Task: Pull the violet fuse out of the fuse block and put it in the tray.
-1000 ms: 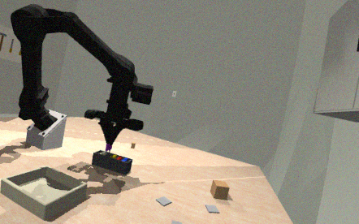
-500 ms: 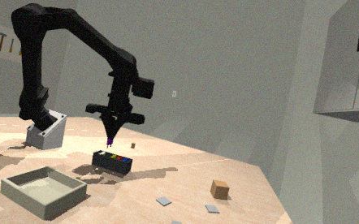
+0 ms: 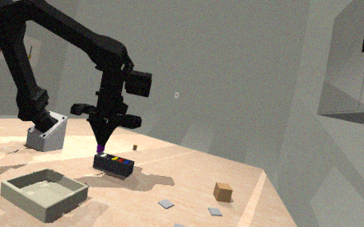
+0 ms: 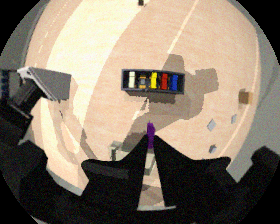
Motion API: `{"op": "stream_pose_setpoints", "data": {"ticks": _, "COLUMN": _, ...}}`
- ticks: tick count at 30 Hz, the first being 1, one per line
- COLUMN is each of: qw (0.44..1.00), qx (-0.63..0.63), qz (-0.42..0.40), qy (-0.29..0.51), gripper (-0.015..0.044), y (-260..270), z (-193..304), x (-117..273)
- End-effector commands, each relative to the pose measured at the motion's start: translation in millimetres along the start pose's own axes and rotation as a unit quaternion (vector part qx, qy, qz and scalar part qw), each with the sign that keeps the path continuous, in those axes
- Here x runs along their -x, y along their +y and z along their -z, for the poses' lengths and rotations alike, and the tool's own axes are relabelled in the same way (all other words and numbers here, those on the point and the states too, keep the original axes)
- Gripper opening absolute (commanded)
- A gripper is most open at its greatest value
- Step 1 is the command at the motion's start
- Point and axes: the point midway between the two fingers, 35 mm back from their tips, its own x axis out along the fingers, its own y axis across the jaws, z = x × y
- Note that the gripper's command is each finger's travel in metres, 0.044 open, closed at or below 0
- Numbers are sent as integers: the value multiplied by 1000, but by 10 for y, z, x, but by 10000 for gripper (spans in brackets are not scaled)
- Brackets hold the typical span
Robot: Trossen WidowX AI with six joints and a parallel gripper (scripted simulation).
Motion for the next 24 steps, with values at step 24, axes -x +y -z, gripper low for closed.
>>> {"op": "stream_pose_setpoints", "data": {"ticks": 24, "qw": 1000, "qx": -4, "qz": -3, "qy": 19, "gripper": 0, "y": 315, "z": 1337, "x": -7}}
